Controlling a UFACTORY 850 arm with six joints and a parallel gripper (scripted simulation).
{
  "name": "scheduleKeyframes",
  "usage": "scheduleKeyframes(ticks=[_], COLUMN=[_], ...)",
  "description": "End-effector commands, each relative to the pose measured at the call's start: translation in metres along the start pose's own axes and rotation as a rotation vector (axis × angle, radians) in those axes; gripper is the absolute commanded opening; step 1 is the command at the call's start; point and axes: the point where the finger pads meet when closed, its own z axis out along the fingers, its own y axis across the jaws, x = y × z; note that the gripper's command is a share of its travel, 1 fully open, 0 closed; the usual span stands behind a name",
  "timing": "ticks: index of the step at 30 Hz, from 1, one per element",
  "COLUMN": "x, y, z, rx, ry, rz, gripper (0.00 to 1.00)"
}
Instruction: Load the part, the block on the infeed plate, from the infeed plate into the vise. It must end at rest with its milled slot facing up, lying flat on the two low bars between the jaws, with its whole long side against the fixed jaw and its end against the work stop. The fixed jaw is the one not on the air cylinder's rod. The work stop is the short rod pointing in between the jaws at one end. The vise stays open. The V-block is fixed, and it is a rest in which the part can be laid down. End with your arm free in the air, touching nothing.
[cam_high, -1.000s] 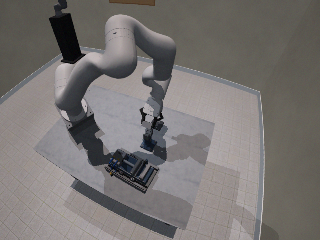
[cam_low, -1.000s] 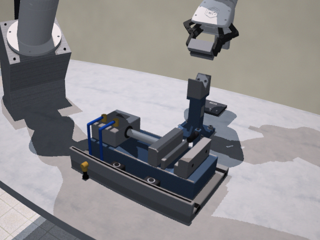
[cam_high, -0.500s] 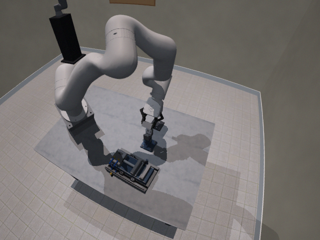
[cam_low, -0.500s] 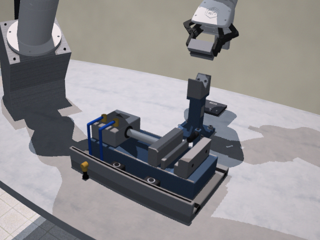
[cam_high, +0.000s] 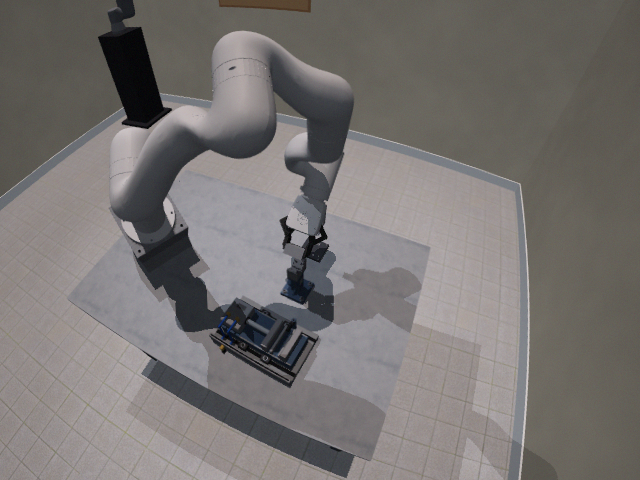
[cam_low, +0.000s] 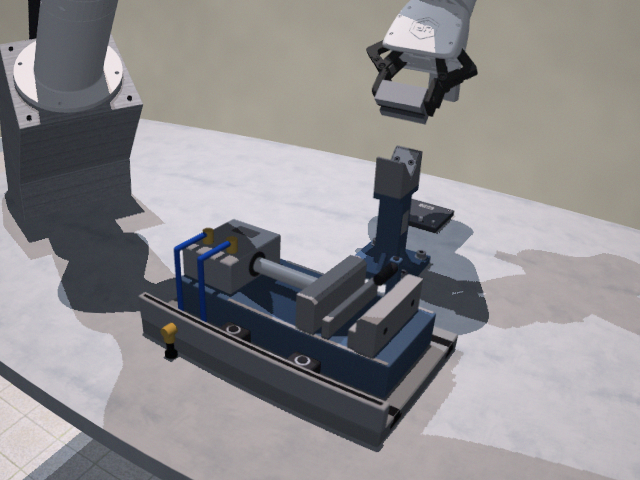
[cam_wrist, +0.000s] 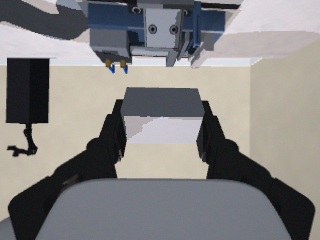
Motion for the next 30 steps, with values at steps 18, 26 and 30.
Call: scheduleKeyframes(ticks=[18, 26, 30], x=[0.010, 0.017, 0.018], y=[0.000, 0.000, 0.000], z=[0.010, 0.016, 0.018], rx=[-0.001, -0.001, -0.001], ry=[0.001, 0.001, 0.001], rz=[0.001, 0.001, 0.001], gripper=[0.00, 0.00, 0.00])
